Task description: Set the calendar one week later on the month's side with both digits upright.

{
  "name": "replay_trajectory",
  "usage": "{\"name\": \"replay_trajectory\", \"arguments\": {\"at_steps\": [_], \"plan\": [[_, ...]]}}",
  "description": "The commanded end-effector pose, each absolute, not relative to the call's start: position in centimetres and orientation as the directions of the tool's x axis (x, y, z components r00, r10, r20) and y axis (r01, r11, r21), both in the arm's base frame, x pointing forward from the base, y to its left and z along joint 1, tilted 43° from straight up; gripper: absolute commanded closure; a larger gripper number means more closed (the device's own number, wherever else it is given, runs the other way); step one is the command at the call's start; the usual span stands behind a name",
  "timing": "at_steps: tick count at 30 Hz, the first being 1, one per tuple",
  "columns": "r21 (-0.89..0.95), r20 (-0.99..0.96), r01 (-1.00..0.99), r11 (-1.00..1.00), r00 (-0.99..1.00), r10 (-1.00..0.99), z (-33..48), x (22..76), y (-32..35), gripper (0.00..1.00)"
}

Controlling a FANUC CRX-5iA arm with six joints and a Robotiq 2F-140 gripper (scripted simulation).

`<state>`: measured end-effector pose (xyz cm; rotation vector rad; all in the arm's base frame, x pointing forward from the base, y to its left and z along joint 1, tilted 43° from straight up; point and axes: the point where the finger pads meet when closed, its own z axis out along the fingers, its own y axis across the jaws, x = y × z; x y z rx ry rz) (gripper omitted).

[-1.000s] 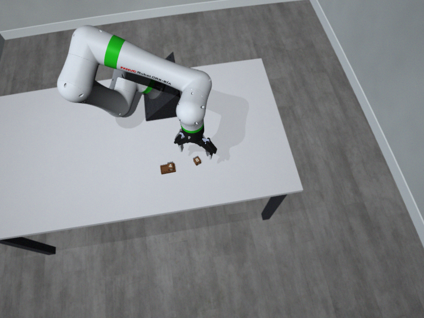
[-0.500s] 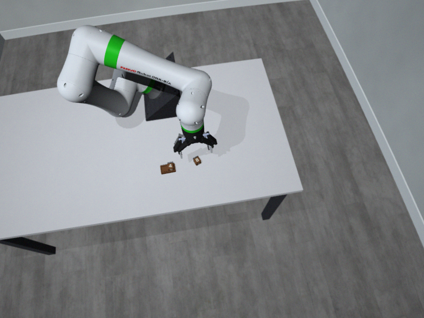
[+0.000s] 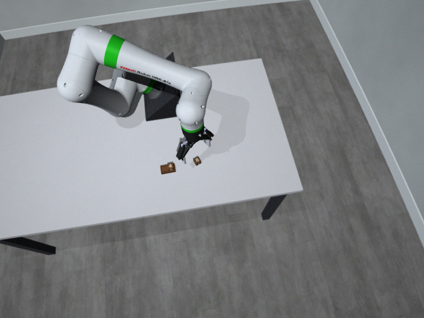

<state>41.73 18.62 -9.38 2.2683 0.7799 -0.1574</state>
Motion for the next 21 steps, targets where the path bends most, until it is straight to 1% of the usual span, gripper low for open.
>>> {"name": "replay_trajectory", "arguments": {"at_steps": [1, 2, 3, 7, 15, 18, 19, 21], "plan": [[0.554, -0.392, 0.662, -0.505, 0.743, 0.543, -9.34, 41.74, 18.67, 0.0], [0.545, -0.404, 0.678, -0.494, 0.728, 0.554, -9.34, 41.74, 18.67, 0.0], [0.501, -0.457, 0.748, -0.435, 0.655, 0.601, -9.31, 41.73, 18.69, 0.0], [0.453, -0.505, 0.81, -0.372, 0.577, 0.641, -9.29, 41.73, 18.71, 0.0], [0.298, -0.609, 0.937, -0.184, 0.335, 0.719, -9.22, 41.72, 18.77, 0.0], [0.292, -0.612, 0.94, -0.177, 0.326, 0.72, -9.22, 41.72, 18.77, 0.0], [0.237, -0.636, 0.965, -0.112, 0.241, 0.733, -9.2, 41.72, 18.79, 0.0], [0.19, -0.651, 0.98, -0.059, 0.171, 0.739, -9.18, 41.72, 18.81, 0.0]]}}
